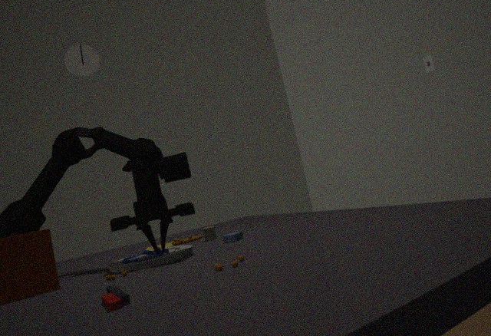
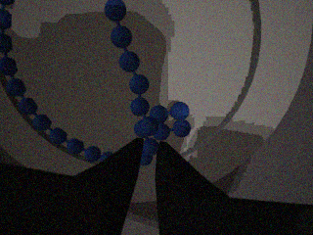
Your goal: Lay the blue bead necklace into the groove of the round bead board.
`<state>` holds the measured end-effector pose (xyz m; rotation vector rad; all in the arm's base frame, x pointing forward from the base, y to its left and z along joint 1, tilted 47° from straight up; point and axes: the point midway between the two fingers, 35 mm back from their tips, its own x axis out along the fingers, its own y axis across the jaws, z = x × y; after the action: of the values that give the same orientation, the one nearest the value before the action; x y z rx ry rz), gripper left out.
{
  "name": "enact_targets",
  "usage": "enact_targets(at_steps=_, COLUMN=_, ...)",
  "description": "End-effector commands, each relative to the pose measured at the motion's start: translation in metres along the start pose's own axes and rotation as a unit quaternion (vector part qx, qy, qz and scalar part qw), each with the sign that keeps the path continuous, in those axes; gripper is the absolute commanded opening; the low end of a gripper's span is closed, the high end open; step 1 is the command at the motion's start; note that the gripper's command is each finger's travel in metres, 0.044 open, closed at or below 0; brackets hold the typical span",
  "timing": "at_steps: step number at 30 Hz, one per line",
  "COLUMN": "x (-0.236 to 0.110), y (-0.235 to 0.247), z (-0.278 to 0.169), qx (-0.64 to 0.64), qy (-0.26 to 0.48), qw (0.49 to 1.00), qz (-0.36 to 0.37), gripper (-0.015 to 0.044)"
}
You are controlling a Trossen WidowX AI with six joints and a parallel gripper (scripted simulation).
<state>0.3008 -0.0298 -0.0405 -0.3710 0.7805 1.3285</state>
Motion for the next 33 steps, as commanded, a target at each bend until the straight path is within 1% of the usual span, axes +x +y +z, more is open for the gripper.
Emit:
enact_targets(at_steps=1, x=-0.002, y=0.000, z=0.000, qx=0.000, qy=0.000, qw=1.000, qz=0.000, gripper=0.0000)
enact_targets(at_steps=6, x=-0.013, y=0.000, z=0.000, qx=0.003, qy=-0.002, qw=1.000, qz=0.000, gripper=0.0000)
enact_targets(at_steps=22, x=-0.014, y=-0.009, z=-0.007, qx=0.002, qy=-0.001, qw=1.000, qz=0.000, gripper=0.0000)
enact_targets(at_steps=33, x=0.001, y=-0.009, z=-0.007, qx=0.002, qy=-0.002, qw=1.000, qz=0.000, gripper=0.0000)
